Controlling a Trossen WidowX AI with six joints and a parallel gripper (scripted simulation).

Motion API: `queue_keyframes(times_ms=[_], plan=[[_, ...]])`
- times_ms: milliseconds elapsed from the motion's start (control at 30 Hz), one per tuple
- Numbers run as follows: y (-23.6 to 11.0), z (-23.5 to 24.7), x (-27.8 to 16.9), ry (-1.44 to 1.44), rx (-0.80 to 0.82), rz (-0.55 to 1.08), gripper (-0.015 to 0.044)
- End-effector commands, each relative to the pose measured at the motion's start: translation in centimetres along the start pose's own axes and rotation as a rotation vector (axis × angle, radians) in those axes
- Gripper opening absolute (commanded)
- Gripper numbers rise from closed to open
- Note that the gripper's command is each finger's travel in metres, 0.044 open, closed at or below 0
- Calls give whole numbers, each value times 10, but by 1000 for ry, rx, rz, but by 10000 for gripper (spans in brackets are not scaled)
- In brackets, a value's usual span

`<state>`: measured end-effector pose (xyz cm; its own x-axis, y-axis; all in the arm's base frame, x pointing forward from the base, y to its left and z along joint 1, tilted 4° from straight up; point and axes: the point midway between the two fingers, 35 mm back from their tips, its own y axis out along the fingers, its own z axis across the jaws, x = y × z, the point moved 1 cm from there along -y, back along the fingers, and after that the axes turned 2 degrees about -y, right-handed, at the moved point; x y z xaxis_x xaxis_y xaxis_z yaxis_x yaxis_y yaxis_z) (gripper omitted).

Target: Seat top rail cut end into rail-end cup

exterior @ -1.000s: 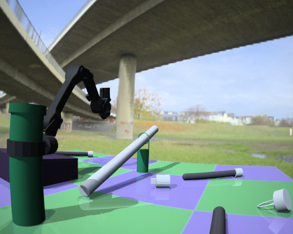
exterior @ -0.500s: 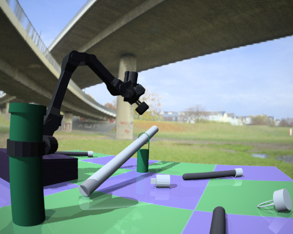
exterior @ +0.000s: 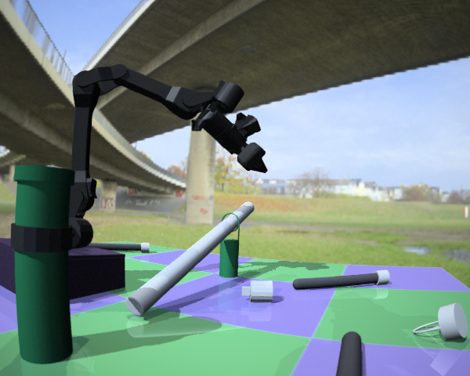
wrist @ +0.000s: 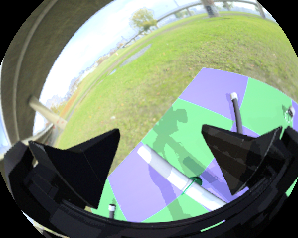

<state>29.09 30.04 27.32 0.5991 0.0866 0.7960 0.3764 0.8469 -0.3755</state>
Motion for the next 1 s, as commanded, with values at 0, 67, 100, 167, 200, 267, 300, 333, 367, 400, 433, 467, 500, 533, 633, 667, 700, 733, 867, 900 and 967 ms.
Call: queue_keyframes(times_ms=[0,67,100,167,200,267,300,333,367,400,433,467,500,533,633,667,700,733,867,900,967], plan=[[-35,-42,-2,12,-164,10,440],[-59,-67,-6,27,-270,25,440],[-72,-79,-9,35,-322,35,440],[-99,-100,-18,55,-423,59,440],[-112,-109,-23,66,-473,73,440],[-140,-125,-35,90,-568,105,440],[-154,-131,-42,103,-614,123,440],[-168,-137,-49,118,-658,142,440],[-181,-141,-57,133,-702,163,440],[-195,-145,-65,149,-744,185,440],[-209,-148,-74,167,-785,209,440],[-222,-150,-83,185,-824,234,440],[-235,-151,-92,204,-862,259,440],[-245,-151,-99,220,-890,280,440],[-253,-151,-106,233,-912,297,440],[-253,-151,-106,233,-912,297,440],[-253,-151,-106,233,-912,297,440],[-253,-152,-106,224,-909,305,440],[-262,-161,-109,97,-876,400,440],[-266,-165,-111,44,-858,438,440],[-275,-173,-114,-69,-814,513,440]])
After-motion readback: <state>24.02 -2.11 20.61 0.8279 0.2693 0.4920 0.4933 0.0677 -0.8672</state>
